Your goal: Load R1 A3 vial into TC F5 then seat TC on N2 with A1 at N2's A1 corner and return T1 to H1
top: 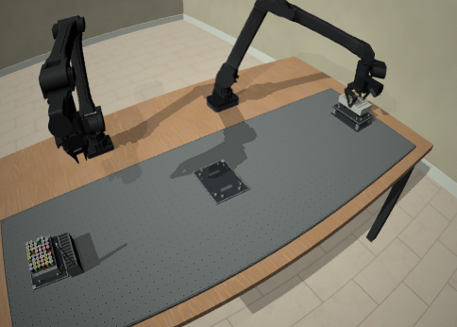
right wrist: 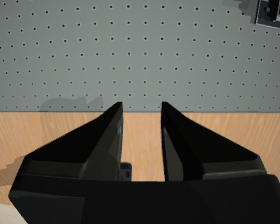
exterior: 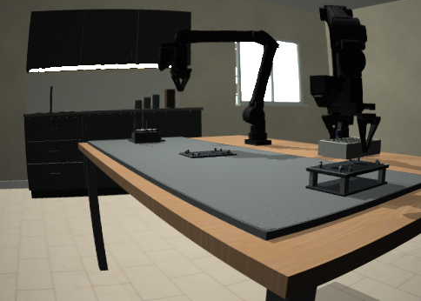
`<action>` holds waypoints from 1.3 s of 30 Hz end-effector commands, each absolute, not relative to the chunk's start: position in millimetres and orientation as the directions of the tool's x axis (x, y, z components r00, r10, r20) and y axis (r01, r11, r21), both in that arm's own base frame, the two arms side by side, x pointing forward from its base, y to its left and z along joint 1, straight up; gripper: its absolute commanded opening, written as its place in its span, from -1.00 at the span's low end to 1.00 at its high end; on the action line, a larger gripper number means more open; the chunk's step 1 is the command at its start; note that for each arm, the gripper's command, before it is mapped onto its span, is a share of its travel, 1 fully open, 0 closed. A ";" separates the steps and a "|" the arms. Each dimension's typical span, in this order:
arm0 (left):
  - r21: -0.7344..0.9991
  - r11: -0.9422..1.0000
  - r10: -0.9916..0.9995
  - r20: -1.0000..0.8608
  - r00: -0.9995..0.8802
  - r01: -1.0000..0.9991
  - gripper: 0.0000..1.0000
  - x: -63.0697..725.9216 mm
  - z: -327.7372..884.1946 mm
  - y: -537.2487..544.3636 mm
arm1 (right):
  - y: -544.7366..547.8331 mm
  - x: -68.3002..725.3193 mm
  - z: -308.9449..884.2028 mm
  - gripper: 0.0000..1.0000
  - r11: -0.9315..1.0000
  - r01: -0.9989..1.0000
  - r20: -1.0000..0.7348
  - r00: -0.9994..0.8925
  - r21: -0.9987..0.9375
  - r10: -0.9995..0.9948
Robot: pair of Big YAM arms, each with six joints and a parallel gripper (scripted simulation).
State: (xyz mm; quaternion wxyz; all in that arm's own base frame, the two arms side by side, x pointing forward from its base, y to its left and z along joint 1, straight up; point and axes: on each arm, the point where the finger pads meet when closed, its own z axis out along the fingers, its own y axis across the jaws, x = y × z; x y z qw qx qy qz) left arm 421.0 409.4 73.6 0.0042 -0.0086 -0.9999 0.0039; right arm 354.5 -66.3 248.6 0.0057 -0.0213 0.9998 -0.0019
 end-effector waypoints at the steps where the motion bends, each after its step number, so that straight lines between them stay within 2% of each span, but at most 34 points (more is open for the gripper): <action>1: 0.041 0.999 0.020 -0.042 -0.999 0.019 -1.00 435.1 100.2 410.8 | -66.7 353.3 241.0 -0.52 1.000 -0.029 0.015 -0.999 0.005 -0.029; 39: 0.032 0.999 0.020 -0.033 -0.999 0.019 -1.00 434.9 86.7 410.7 | -66.7 353.3 241.0 -0.52 1.000 -0.029 0.015 -0.999 0.005 -0.029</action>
